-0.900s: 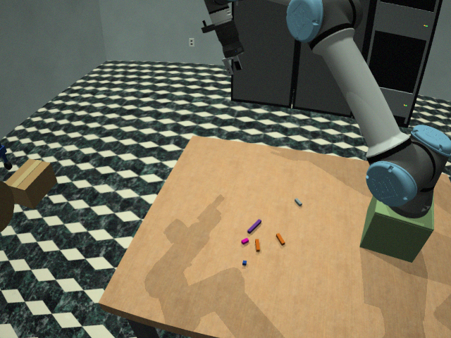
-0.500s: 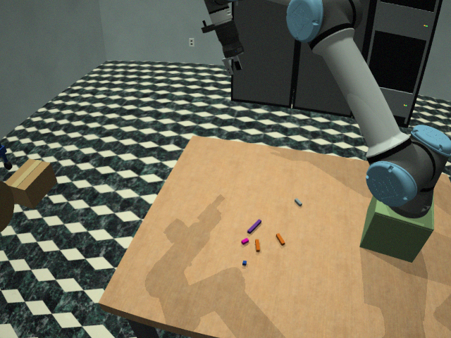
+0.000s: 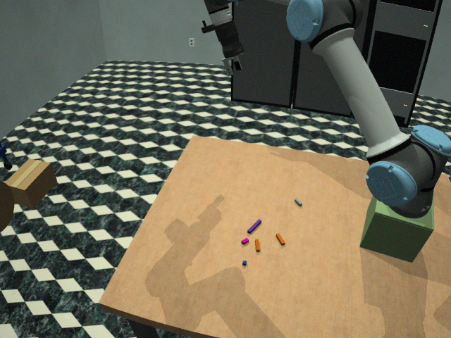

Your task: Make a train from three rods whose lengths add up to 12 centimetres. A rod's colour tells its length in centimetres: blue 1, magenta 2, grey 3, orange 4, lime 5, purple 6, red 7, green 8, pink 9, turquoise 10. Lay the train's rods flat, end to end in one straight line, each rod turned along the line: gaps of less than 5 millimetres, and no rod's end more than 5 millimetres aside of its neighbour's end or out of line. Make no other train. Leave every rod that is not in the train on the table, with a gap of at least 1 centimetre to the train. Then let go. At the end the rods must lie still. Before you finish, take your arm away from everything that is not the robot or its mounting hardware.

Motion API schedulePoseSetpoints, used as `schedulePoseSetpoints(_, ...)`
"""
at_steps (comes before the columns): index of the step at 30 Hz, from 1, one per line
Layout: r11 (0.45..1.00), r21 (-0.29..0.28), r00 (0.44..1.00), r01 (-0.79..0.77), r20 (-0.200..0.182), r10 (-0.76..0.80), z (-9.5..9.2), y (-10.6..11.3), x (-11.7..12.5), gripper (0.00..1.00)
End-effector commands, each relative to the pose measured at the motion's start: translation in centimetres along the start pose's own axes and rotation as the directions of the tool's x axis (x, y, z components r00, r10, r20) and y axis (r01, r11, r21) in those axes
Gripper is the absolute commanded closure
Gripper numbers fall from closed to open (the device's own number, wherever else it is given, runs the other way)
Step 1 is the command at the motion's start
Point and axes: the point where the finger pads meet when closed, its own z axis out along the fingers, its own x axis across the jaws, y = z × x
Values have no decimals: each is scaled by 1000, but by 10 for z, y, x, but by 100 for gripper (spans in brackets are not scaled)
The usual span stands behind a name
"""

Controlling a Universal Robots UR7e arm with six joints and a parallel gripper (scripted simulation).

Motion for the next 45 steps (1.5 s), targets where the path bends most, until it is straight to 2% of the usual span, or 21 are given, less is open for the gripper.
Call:
schedulePoseSetpoints(1,1000,4,1000,2,-2,-2,1,-1,-3,0)
schedulePoseSetpoints(10,1000,14,1000,9,-6,-9,7,-5,-13,0)
schedulePoseSetpoints(22,998,50,999,37,-20,-36,35,-16,-55,0)
schedulePoseSetpoints(24,998,50,999,37,-20,-36,35,-16,-55,0)
schedulePoseSetpoints(34,992,98,997,77,-37,-74,76,-20,-113,0)
schedulePoseSetpoints(39,987,127,994,102,-46,-97,102,-15,-148,0)
schedulePoseSetpoints(41,987,127,994,102,-46,-97,102,-15,-148,0)
schedulePoseSetpoints(45,981,151,992,125,-53,-118,126,-7,-177,0)
